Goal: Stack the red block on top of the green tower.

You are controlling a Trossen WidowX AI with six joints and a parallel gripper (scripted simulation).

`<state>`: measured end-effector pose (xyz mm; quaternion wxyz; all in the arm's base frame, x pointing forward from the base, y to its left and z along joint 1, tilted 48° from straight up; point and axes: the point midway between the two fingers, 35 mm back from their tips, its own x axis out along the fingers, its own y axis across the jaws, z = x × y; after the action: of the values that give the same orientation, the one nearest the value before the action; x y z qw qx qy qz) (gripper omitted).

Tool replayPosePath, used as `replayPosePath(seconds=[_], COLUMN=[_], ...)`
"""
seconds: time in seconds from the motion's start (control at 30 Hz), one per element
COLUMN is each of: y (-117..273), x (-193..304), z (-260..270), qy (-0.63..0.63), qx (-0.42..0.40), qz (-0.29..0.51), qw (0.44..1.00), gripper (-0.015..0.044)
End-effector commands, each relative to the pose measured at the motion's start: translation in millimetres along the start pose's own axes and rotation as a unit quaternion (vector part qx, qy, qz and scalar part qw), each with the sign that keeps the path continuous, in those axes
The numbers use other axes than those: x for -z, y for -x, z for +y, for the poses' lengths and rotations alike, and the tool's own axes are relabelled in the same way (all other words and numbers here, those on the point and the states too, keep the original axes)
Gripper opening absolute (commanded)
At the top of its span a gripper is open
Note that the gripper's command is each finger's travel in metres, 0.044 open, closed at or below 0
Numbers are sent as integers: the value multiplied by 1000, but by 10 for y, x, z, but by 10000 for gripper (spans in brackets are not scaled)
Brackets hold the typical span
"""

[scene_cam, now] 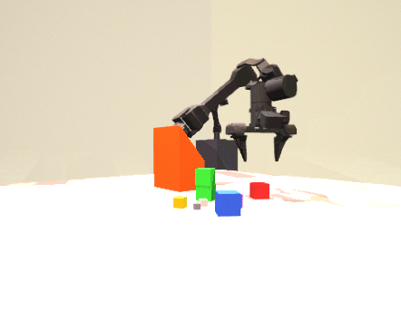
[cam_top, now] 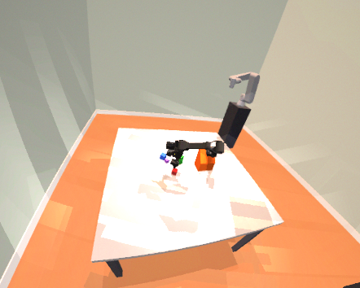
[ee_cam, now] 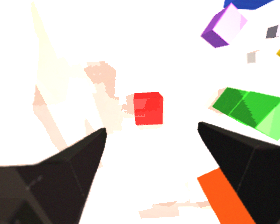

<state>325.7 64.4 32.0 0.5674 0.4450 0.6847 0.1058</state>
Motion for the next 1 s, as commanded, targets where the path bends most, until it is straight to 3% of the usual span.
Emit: replayPosePath(seconds=[0.0, 0.97], y=[-290, -763], x=[54, 67], z=[-11, -6], qy=[-5, -5], qx=[0, -1], qz=[11, 12], qw=[1000, 1000], gripper=[440, 440])
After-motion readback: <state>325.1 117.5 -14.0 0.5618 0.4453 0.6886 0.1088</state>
